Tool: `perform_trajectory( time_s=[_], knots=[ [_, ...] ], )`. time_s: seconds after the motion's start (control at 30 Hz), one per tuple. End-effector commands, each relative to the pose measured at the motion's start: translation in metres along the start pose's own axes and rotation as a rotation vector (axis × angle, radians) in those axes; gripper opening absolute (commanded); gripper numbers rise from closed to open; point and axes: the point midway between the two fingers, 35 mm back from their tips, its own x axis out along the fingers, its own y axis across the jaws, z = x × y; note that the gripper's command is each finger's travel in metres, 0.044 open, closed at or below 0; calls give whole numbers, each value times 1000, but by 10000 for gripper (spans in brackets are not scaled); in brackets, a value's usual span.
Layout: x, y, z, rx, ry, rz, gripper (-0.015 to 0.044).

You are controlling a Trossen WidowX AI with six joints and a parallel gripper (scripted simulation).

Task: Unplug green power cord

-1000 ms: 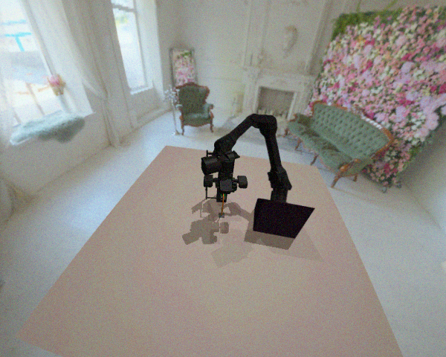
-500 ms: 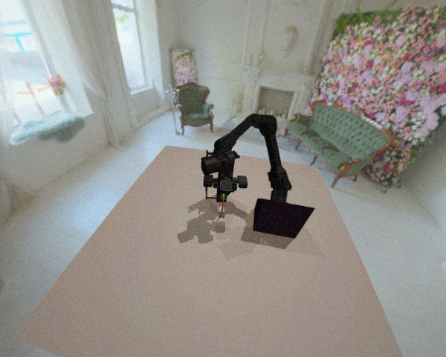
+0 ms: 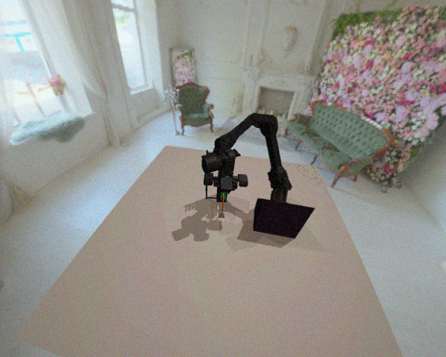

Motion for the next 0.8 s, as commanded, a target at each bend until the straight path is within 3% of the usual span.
perform_trajectory(
  time_s=[0.0,0.77],
  knots=[
    [-2,-1,-6,1,-3,-3,160],
    [0,-1,-35,1,0,-3,160]
  ],
)
